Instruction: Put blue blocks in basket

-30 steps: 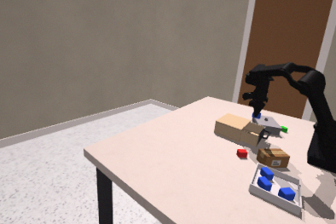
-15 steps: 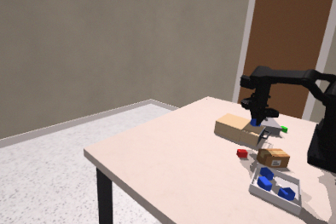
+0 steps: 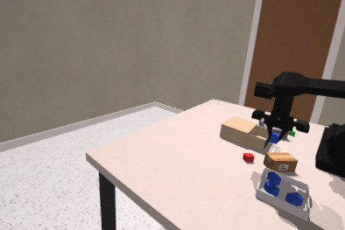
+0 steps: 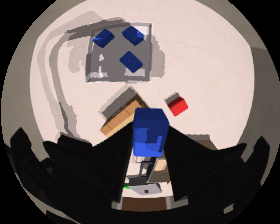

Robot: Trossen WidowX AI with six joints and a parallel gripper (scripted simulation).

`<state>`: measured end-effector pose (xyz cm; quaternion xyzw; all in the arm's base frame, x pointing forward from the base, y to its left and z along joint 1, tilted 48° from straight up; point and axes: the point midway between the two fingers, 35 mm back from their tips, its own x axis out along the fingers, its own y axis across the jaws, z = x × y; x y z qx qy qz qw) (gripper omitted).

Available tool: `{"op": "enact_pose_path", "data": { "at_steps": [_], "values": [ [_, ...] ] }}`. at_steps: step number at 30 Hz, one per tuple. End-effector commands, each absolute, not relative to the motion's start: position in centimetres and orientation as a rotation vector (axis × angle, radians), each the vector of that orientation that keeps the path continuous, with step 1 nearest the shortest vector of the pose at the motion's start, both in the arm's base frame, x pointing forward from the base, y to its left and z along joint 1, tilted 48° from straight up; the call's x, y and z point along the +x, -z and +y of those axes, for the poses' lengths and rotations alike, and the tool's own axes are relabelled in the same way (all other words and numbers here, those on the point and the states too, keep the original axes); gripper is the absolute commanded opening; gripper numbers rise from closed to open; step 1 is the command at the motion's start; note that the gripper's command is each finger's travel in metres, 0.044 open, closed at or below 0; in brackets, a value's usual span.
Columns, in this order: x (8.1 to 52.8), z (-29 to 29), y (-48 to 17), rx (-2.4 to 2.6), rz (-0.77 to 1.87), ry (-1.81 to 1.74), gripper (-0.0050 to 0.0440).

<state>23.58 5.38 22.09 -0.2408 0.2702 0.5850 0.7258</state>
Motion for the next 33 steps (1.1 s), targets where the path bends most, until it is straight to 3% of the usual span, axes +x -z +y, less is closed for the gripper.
{"op": "enact_pose_path", "data": {
  "at_steps": [1, 12, 33],
  "values": [
    [21.5, 7.3, -23.7, -0.702, 0.460, -1.359, 0.0000],
    [14.9, 12.1, -27.1, -1.172, 0.054, -1.504, 0.0000],
    [16.3, 17.9, -21.7, -1.172, 0.054, -1.504, 0.0000]
  ]
}}
